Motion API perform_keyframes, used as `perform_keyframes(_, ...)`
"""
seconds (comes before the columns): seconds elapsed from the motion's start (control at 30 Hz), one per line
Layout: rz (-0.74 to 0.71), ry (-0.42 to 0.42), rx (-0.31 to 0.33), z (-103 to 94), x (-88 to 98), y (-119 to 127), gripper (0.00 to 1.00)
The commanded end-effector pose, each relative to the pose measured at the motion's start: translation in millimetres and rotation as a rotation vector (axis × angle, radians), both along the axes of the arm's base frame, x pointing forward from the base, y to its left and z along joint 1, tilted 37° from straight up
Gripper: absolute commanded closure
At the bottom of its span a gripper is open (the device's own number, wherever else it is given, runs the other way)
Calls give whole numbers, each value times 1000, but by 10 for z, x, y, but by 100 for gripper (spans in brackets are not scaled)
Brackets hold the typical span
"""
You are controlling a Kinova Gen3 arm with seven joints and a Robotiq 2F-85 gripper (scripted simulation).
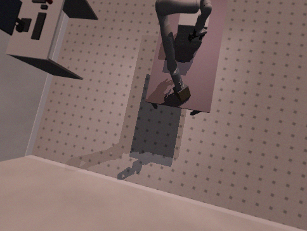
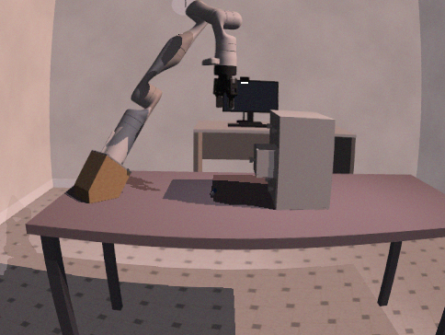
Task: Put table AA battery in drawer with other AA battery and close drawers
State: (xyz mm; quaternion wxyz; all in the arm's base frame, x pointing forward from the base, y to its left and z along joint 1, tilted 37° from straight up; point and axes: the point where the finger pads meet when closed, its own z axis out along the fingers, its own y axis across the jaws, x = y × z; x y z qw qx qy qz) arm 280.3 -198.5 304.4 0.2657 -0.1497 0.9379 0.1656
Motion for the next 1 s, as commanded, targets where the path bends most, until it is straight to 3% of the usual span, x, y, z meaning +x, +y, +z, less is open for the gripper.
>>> perform_keyframes(0.0, -29, 12, 13, 11, -23, -13, 0)
perform_keyframes(0.97, -262, 125, 152, 56, -176, -36, 0)
